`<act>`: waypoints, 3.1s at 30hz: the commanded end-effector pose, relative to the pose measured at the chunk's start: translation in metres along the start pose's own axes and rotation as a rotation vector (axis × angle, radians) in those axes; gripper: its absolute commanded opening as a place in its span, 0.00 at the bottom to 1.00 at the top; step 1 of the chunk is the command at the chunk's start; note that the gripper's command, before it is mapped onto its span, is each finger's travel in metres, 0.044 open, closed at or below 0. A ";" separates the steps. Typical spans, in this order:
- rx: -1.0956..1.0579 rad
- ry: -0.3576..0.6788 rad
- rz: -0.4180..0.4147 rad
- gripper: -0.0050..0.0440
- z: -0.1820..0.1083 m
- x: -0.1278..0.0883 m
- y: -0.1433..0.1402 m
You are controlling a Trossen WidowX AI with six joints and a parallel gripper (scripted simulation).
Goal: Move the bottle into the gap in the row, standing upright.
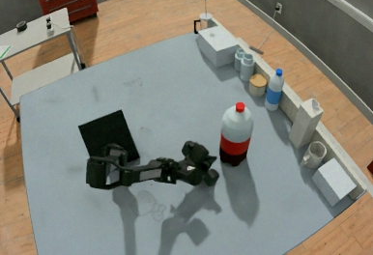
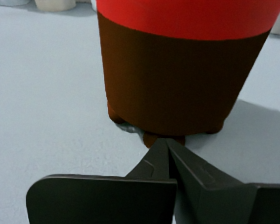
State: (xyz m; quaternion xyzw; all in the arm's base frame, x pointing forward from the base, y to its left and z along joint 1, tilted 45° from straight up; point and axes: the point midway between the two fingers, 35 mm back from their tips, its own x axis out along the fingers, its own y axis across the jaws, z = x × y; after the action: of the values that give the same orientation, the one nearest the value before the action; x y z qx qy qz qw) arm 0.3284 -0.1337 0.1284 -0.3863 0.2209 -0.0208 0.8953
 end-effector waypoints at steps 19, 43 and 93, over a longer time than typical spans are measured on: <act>-0.002 -0.007 -0.013 0.00 0.009 0.013 -0.007; -0.002 -0.006 -0.013 0.00 0.011 0.018 -0.007; -0.003 -0.006 -0.012 0.00 0.019 0.033 -0.019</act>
State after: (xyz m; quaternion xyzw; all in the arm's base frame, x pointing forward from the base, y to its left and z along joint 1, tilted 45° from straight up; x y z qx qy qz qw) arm 0.3645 -0.1393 0.1341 -0.3857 0.2220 -0.0208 0.8953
